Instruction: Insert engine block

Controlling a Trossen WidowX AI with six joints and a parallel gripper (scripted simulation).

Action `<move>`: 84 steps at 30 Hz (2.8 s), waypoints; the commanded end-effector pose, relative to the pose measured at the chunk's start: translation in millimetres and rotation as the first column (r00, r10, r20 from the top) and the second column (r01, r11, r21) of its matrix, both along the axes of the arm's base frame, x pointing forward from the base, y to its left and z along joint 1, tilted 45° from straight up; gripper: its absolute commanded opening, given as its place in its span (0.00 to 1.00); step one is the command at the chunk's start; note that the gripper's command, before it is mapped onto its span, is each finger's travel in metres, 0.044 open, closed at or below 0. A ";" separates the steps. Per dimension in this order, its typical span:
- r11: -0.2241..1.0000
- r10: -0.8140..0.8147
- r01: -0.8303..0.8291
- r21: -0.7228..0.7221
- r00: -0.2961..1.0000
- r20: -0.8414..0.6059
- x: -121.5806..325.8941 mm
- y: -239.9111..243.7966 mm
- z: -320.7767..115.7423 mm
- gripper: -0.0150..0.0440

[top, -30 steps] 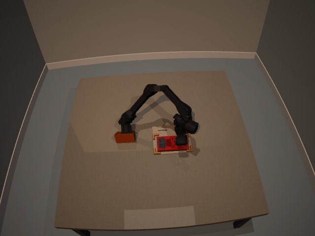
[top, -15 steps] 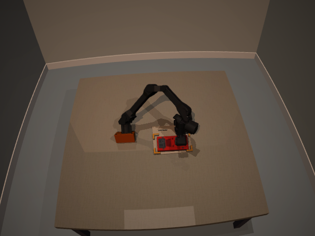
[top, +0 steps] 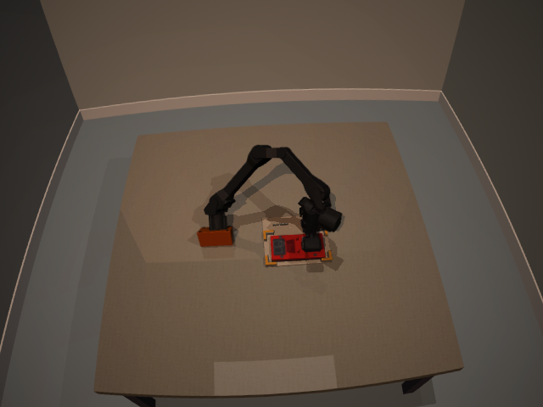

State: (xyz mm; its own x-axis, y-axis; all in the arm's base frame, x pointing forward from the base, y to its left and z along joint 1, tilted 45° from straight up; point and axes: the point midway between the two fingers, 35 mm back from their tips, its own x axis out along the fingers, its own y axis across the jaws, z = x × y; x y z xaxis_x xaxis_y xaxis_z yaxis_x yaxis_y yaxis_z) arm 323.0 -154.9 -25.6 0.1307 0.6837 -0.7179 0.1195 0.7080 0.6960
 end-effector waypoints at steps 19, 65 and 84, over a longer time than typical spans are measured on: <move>1.000 -0.004 0.004 0.004 1.000 -0.002 0.1 3.5 -2.6 0.52; 1.000 -0.004 0.004 0.004 1.000 -0.002 1.0 8.7 -7.5 0.52; 1.000 -0.004 0.004 0.004 1.000 -0.002 1.1 10.2 -9.1 0.52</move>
State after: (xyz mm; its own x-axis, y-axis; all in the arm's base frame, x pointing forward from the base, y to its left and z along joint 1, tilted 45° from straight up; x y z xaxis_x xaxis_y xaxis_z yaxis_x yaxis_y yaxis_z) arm 324.2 -145.9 -34.1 0.1306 0.6839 -0.7178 0.1202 0.7077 0.6962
